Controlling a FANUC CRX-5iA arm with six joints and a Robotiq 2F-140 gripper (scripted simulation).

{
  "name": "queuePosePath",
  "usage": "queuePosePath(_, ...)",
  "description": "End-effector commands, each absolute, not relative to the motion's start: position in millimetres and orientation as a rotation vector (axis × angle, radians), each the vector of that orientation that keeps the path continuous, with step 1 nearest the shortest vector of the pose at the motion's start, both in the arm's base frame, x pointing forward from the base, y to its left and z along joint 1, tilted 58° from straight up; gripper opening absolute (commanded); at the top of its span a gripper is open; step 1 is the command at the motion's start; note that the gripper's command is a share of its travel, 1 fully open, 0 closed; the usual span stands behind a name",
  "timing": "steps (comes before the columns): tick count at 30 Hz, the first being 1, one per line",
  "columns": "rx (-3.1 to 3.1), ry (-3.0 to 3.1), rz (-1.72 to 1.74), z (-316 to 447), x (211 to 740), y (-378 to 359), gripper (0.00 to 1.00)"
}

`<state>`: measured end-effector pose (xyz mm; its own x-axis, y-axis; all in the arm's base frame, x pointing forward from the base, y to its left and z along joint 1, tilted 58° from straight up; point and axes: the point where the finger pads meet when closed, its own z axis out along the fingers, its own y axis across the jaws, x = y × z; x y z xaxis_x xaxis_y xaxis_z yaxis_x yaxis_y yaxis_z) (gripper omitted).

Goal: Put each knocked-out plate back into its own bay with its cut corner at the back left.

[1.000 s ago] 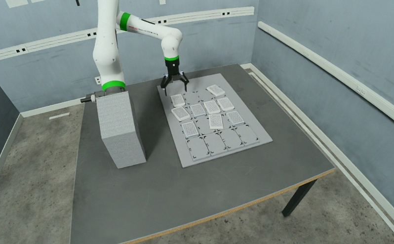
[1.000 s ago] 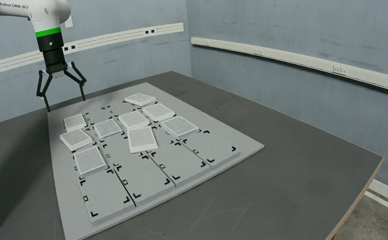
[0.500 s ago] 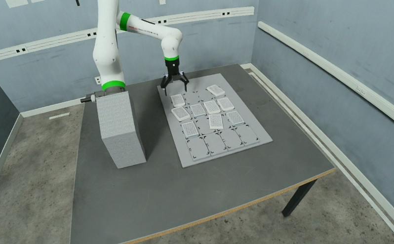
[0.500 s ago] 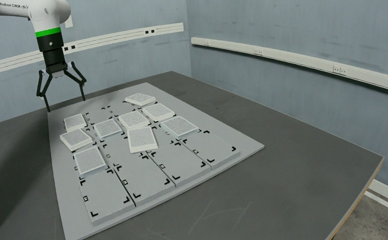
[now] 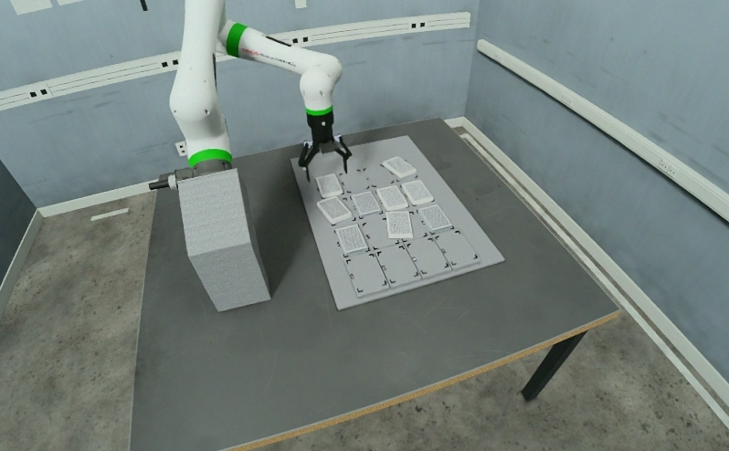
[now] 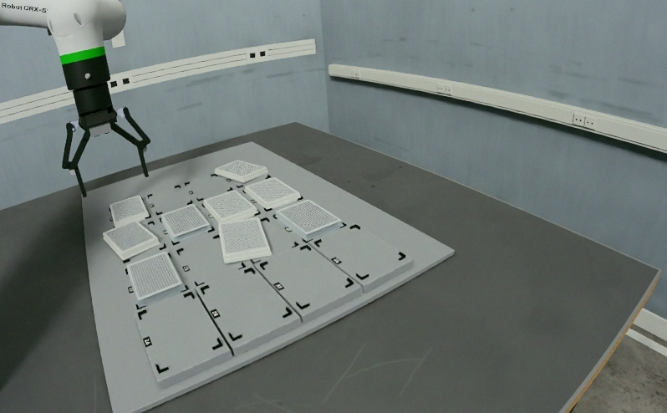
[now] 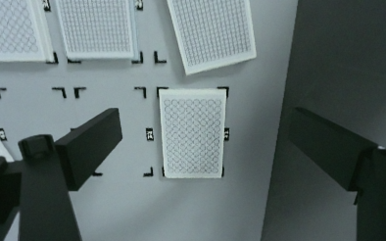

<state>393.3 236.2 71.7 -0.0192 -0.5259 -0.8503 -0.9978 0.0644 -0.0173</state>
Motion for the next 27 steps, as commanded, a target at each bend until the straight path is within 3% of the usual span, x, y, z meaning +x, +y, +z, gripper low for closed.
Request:
queuePosePath(1,-1.548,1.634,0.843,57.5,393.6,226.9,1.0)
queuePosePath(27,-1.548,1.634,0.843,-17.3,392.0,180.6,1.0)
